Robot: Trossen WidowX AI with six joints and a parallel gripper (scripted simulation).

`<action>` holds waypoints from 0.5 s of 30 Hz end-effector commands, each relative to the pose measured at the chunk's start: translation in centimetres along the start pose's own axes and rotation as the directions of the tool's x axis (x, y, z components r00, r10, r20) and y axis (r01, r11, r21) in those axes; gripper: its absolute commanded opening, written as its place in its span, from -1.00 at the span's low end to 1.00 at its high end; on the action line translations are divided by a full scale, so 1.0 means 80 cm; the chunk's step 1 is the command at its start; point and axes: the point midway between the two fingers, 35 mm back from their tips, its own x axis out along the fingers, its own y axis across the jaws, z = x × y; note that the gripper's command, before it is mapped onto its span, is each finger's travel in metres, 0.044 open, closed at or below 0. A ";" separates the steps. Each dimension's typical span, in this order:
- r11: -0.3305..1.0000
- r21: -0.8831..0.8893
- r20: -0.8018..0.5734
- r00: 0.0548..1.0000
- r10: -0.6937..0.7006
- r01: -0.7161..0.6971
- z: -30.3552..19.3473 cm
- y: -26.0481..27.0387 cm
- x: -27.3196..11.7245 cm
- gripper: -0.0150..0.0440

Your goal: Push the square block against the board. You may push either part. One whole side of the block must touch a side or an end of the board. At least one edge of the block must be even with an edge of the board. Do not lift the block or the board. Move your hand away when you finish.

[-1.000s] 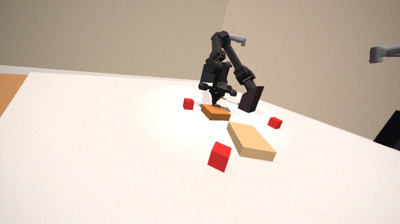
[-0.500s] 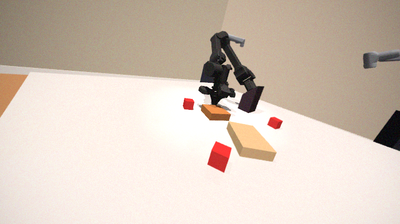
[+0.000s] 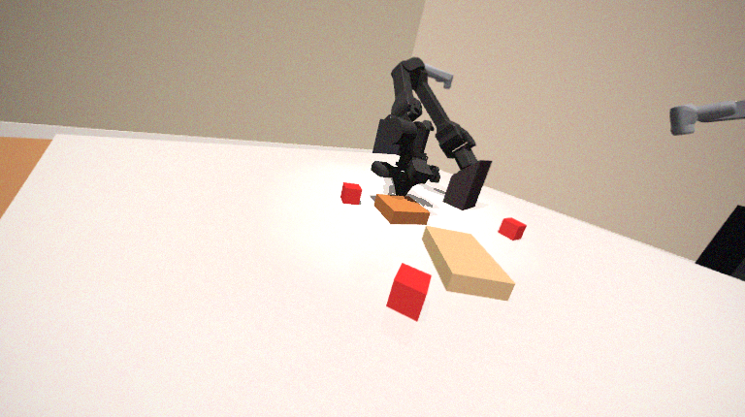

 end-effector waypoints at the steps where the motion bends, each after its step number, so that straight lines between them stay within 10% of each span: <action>1: 1.000 0.004 0.000 1.000 -0.004 0.004 0.005 -0.003 -0.001 -0.49; 15: 1.000 0.003 0.002 1.000 -0.003 0.003 0.016 -0.004 -0.001 -0.49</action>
